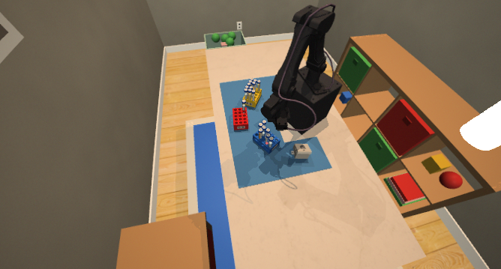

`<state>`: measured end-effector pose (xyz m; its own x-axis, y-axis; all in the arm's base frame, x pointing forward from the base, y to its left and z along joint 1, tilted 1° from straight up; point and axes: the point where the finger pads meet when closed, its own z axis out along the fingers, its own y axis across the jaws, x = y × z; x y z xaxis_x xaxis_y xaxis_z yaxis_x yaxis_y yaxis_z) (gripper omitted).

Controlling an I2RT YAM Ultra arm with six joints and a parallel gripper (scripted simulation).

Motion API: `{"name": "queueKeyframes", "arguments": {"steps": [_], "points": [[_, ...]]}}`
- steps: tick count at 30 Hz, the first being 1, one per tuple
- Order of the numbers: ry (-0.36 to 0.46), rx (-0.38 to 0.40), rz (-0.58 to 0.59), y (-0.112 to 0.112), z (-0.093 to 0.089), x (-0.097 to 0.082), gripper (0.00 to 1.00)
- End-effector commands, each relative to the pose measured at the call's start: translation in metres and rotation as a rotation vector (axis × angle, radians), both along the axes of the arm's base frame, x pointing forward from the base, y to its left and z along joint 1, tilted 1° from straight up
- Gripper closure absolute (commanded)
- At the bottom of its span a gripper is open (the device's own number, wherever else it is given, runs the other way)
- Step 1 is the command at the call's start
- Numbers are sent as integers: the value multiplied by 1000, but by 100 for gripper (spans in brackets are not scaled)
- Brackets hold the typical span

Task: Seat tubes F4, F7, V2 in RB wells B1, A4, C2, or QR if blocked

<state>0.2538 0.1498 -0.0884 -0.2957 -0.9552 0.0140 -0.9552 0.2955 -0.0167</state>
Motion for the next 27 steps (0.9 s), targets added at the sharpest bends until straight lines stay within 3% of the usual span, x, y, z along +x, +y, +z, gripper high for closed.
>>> {"name": "queueKeyframes", "arguments": {"steps": [1,10,16,22,27], "points": [[27,-12,-19,5,-6,-15,100],[8,3,-19,43,-1,-25,100],[5,0,-39,38,-1,-21,100],[16,-6,-19,55,-5,-48,100],[10,1,-19,73,-4,-59,100]]}}
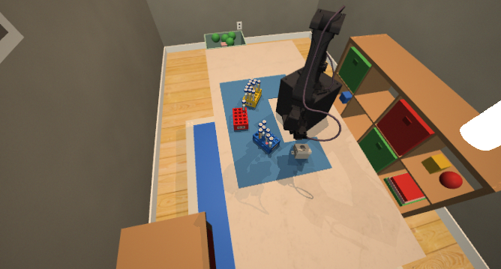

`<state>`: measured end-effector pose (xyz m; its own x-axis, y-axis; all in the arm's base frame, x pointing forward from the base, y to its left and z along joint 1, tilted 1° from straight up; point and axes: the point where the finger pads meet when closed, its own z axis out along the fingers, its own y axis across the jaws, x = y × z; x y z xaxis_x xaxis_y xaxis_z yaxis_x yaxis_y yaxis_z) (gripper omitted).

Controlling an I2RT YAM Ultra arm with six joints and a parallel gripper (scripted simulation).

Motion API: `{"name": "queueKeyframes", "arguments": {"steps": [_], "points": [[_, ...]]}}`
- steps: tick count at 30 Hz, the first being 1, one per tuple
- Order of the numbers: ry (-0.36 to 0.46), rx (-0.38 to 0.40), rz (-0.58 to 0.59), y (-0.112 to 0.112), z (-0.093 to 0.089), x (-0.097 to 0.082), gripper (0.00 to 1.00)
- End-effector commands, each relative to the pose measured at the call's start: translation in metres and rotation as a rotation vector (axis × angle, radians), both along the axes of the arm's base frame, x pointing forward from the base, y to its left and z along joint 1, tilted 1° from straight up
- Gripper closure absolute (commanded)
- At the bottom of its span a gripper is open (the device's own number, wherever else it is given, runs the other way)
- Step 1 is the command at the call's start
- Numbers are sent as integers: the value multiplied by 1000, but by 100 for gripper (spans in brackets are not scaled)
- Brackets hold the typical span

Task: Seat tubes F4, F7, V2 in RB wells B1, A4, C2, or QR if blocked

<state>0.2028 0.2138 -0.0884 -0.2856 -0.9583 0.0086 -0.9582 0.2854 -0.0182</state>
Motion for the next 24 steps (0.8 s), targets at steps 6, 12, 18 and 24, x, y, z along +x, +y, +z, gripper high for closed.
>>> {"name": "queueKeyframes", "arguments": {"steps": [6,12,18,24], "points": [[11,-3,-30,21,-3,-18,100],[21,-21,-30,21,-6,-43,100],[9,0,-30,45,-4,-56,100],[6,-6,-29,54,-4,-69,100]]}}
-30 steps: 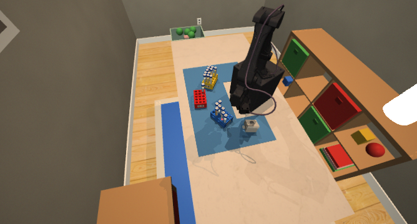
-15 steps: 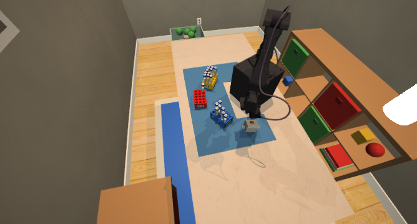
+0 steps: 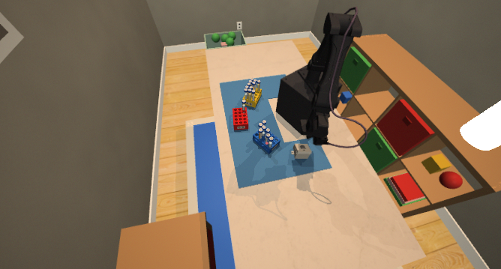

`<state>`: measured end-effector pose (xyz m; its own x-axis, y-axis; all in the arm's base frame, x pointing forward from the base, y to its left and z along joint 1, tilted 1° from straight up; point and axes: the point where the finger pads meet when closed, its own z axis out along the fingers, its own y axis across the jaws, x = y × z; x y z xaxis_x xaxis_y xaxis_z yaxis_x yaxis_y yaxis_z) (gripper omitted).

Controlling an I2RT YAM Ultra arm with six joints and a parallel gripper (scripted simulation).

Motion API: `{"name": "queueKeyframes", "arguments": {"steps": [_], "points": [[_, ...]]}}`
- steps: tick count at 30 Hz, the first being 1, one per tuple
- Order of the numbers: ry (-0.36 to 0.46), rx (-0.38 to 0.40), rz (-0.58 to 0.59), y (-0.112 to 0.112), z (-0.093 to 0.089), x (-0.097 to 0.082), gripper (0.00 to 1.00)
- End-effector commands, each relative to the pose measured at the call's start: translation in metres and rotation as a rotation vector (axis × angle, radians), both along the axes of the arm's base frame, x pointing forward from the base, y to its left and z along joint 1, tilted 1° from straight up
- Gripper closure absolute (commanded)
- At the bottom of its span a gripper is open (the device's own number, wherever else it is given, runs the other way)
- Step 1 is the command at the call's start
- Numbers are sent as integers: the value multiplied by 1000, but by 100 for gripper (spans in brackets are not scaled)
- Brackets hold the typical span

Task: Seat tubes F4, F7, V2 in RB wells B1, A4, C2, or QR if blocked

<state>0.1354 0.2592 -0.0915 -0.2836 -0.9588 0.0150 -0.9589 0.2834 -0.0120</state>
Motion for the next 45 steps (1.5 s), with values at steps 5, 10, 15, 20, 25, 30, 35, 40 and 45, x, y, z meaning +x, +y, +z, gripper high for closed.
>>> {"name": "queueKeyframes", "arguments": {"steps": [5,10,15,20,25,30,35,40,45], "points": [[-10,15,-42,-13,3,-10,100],[-13,21,-44,-3,-10,-3,100],[-12,17,-45,-3,-20,-2,100],[-12,18,-45,-2,-29,-1,100],[-13,20,-43,-1,-40,1,100],[-13,20,-39,0,-51,2,100],[-6,5,-39,-7,-59,-2,100],[-8,10,-35,-5,-69,-1,100],[-13,20,-37,-1,-78,1,100]]}}
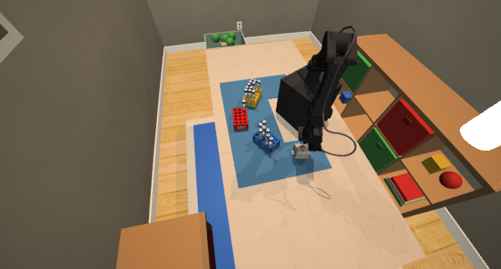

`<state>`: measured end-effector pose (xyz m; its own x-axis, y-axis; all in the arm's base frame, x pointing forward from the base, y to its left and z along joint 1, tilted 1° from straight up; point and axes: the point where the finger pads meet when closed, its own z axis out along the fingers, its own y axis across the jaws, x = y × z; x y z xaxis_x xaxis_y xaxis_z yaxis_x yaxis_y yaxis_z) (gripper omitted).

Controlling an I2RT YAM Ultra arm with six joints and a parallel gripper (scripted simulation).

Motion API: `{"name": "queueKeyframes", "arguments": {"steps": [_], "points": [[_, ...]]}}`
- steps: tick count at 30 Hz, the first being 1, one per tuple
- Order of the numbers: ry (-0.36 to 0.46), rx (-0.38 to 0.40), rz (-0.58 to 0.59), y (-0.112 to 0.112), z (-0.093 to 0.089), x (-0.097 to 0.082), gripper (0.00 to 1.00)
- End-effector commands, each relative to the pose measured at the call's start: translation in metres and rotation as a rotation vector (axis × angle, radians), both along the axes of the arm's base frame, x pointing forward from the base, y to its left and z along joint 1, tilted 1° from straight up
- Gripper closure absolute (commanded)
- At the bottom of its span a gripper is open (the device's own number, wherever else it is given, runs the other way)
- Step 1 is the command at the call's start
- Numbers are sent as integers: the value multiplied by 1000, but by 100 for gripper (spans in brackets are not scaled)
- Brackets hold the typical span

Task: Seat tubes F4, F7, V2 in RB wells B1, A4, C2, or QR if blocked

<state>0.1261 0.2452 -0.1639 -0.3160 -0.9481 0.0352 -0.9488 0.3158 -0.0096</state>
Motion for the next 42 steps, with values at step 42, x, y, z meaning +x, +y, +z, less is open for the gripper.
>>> {"name": "queueKeyframes", "arguments": {"steps": [42], "points": [[-16,25,-4,4,-18,7,100]]}}
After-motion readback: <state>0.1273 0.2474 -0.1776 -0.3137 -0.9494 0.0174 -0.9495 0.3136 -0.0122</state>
